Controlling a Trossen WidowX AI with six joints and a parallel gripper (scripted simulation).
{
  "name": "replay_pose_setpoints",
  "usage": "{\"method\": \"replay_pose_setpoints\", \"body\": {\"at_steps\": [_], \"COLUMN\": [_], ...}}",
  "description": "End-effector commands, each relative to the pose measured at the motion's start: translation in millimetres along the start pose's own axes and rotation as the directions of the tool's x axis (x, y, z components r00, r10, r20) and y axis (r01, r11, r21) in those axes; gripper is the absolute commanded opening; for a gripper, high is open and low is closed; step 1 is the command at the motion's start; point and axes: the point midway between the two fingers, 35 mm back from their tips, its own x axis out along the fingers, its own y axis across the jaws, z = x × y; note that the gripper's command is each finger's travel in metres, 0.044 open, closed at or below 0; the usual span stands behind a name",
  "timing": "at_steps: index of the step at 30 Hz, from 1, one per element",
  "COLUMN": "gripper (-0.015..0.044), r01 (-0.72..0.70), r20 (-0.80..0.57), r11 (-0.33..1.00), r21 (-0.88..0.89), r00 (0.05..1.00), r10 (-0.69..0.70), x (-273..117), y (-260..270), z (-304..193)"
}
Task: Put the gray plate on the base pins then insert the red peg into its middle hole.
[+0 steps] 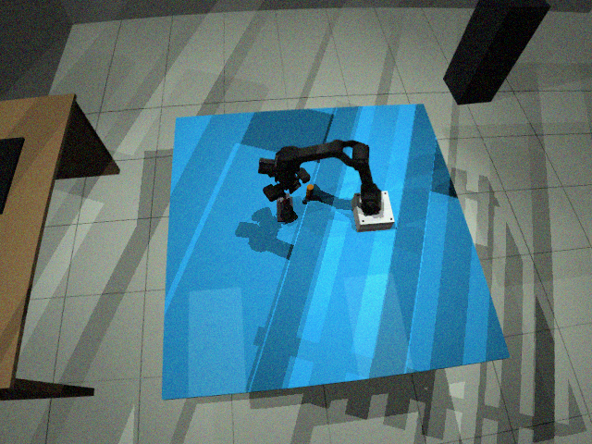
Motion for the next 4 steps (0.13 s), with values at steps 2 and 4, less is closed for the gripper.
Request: {"method": "replay_pose_setpoints", "body": {"at_steps": [2,4], "gripper": [0.015,0.015], "r01": [-0.002,-0.002], "r20": [0.001,0.001], "r11": [1.0,1.0], "r21": [-0.002,-0.002], "r00": [1.0,1.0], "r10": [0.002,0.002], "x": [-3.8,-5.1], "y": [0.0,-0.3], "z": [0.0,-0.2]}}
